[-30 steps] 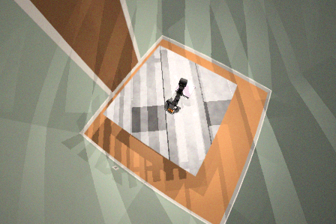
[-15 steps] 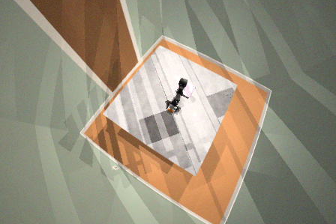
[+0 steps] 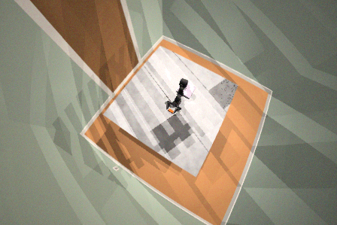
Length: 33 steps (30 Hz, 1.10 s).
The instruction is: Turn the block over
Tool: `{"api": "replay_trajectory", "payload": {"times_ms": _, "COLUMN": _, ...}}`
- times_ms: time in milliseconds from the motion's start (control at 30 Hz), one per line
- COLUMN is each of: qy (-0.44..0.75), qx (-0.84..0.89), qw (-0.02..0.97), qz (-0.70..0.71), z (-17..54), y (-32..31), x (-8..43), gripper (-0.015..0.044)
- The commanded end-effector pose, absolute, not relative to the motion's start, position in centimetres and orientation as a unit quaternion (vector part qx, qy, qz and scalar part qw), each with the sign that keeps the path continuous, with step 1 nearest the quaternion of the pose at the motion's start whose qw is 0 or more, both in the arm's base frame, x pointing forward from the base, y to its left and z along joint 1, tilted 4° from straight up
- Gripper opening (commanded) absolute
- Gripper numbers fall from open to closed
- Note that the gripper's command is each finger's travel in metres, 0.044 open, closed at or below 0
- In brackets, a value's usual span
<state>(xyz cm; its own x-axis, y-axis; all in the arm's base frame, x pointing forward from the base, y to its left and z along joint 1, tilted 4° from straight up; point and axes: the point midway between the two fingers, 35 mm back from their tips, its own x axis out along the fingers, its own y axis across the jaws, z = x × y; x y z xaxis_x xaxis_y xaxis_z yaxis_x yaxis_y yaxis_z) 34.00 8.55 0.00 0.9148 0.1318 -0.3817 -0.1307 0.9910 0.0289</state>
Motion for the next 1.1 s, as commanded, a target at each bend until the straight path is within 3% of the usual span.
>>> {"api": "replay_trajectory", "payload": {"times_ms": 0, "qy": 0.194, "qx": -0.001, "qw": 0.979, "qz": 0.065, "z": 0.0, "y": 8.5, "x": 34.0, "gripper": 0.0440}}
{"api": "replay_trajectory", "payload": {"times_ms": 467, "qy": 0.379, "qx": -0.015, "qw": 0.923, "qz": 0.068, "z": 3.8, "y": 9.2, "x": 36.5, "gripper": 0.0440}}
{"api": "replay_trajectory", "payload": {"times_ms": 1067, "qy": 0.488, "qx": -0.021, "qw": 0.870, "qz": 0.061, "z": 7.5, "y": 8.1, "x": 32.6, "gripper": 0.0440}}
